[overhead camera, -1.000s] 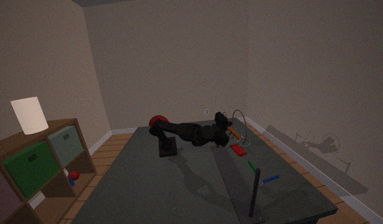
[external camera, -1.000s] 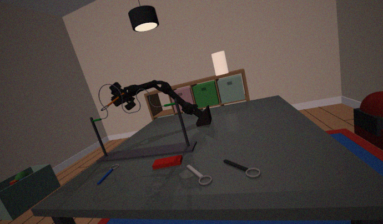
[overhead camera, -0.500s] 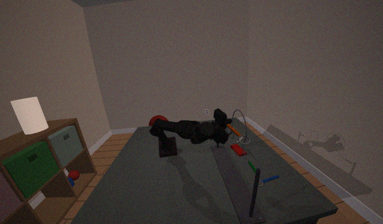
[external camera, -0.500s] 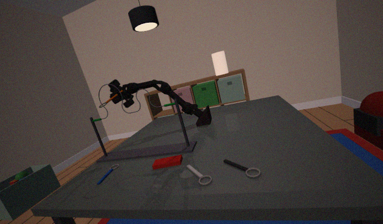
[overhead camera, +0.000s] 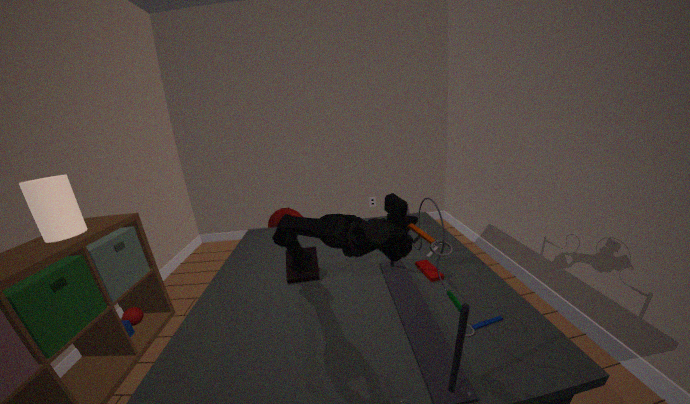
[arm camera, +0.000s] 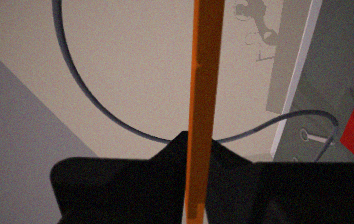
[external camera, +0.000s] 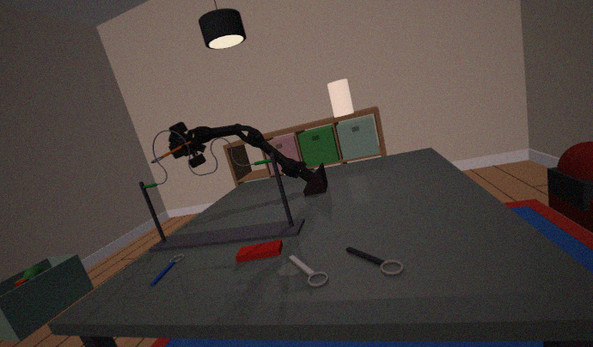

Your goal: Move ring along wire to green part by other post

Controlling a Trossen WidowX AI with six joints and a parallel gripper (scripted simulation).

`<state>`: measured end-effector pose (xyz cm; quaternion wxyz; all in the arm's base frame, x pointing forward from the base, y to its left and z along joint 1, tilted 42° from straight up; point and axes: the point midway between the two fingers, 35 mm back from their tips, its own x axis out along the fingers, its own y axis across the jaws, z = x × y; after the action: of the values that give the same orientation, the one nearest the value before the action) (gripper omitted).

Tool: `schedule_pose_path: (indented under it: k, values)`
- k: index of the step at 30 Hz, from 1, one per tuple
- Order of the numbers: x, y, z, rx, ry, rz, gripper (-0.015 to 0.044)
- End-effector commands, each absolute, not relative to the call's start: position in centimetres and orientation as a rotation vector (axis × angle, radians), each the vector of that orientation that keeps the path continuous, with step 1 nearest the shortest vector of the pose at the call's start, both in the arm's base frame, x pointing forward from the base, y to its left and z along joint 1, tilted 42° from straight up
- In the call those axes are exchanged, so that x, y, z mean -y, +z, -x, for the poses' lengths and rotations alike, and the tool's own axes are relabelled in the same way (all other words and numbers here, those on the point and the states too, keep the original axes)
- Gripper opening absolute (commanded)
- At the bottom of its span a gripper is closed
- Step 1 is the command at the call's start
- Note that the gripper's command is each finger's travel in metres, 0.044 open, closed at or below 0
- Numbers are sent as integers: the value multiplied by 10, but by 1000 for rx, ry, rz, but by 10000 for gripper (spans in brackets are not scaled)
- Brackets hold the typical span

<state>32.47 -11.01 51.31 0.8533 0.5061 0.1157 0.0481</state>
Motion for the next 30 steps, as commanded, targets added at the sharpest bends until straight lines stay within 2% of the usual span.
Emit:
schedule_pose_path:
  k: [1, 30]
  values:
    - [114, 508, -328, -259, 79, -1013, -150]
    - [121, 501, -328, -309, -33, -664, -150]
